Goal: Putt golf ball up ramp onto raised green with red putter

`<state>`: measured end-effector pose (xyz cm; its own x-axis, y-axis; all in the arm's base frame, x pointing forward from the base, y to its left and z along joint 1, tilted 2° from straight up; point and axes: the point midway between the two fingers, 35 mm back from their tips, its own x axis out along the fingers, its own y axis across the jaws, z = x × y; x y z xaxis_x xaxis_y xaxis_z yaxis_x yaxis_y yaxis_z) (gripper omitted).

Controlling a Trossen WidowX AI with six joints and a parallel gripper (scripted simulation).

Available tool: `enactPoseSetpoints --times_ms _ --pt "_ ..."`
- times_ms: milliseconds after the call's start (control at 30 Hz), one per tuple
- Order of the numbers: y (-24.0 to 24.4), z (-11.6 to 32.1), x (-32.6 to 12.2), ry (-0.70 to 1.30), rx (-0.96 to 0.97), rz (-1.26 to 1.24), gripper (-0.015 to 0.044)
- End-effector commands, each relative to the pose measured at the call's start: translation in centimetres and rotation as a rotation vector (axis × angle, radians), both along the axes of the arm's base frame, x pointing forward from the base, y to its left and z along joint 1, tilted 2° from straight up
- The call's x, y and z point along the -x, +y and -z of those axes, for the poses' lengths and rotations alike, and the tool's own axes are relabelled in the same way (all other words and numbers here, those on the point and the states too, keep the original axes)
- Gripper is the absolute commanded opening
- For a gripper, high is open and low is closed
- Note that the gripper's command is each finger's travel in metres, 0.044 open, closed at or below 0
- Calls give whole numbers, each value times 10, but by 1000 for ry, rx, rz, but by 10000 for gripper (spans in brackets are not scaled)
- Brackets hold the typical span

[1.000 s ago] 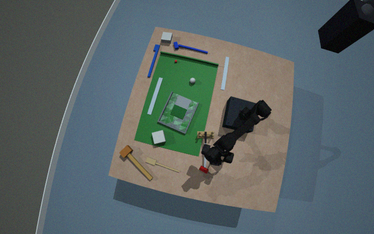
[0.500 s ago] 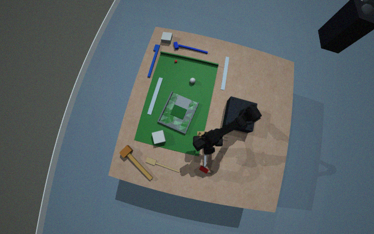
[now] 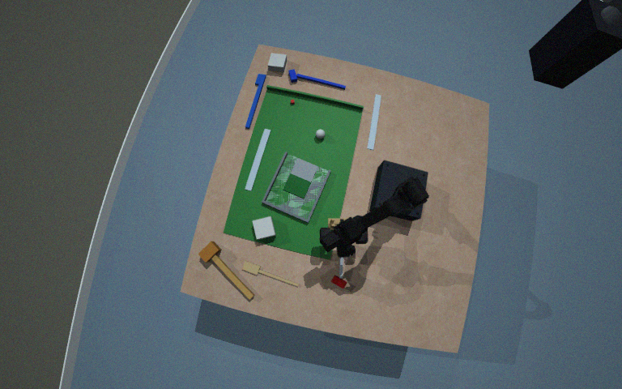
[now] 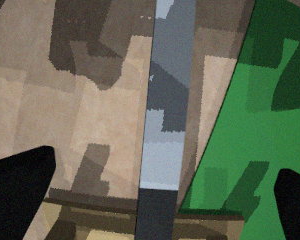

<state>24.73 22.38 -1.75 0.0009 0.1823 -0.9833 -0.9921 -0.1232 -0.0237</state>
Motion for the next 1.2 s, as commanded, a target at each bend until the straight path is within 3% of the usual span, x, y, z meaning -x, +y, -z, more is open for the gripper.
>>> enactPoseSetpoints --times_ms 0,700,1167 --pt "-2 9 3 7 11 -2 440" --pt "-1 32 3 8 11 -2 440" --pt "0 29 1 5 5 -3 72"
